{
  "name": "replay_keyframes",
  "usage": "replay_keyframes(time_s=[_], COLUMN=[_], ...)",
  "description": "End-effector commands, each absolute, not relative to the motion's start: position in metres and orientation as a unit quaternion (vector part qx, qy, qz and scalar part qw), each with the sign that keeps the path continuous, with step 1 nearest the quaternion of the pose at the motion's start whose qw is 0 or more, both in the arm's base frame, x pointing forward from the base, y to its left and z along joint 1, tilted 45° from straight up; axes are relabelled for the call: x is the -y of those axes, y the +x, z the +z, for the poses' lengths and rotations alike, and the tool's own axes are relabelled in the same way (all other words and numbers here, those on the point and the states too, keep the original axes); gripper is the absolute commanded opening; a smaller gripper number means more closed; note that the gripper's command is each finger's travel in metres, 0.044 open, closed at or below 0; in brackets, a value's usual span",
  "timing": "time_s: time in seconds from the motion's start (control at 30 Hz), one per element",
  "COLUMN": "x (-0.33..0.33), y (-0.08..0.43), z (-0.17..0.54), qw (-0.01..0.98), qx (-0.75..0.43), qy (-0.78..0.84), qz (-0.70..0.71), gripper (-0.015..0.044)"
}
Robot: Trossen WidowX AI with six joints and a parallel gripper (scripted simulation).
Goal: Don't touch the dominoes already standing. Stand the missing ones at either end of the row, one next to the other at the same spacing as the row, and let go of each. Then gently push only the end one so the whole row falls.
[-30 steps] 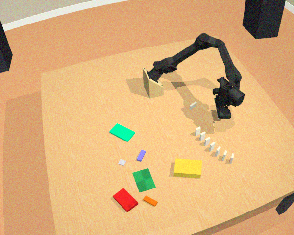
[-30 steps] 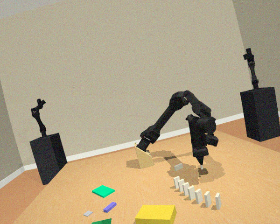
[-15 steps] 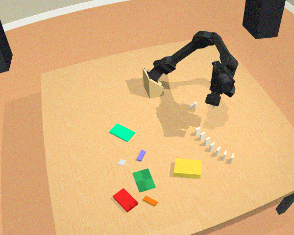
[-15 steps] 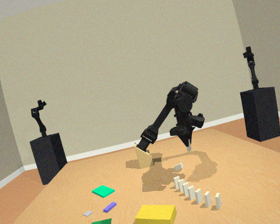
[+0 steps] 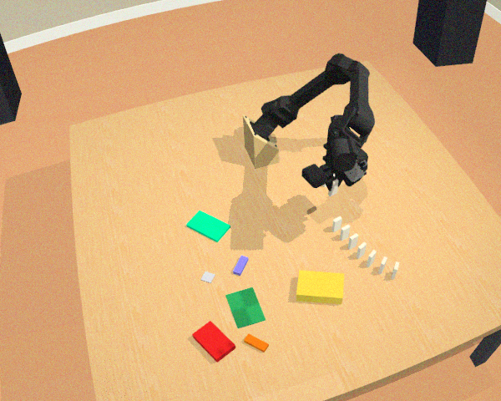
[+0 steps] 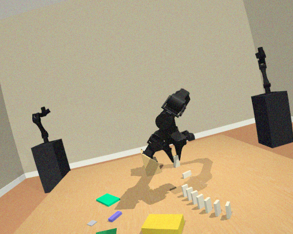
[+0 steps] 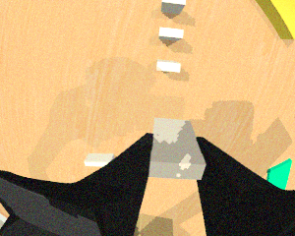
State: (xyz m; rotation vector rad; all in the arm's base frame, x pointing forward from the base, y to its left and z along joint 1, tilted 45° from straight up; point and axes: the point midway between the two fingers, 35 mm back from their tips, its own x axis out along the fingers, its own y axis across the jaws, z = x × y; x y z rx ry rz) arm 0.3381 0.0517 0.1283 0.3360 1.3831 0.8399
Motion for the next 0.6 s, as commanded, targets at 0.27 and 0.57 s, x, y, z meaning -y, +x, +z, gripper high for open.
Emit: replay_keyframes(time_s=[0.27,0.57], x=[-0.094,-0.128], y=[0.336,0.329], z=[0.082,0.050], qw=[0.672,0.672], qx=[-0.622,-0.619], qy=[0.155,0.159], qz=[0.371,0.374], gripper=[0.0107,0.0107])
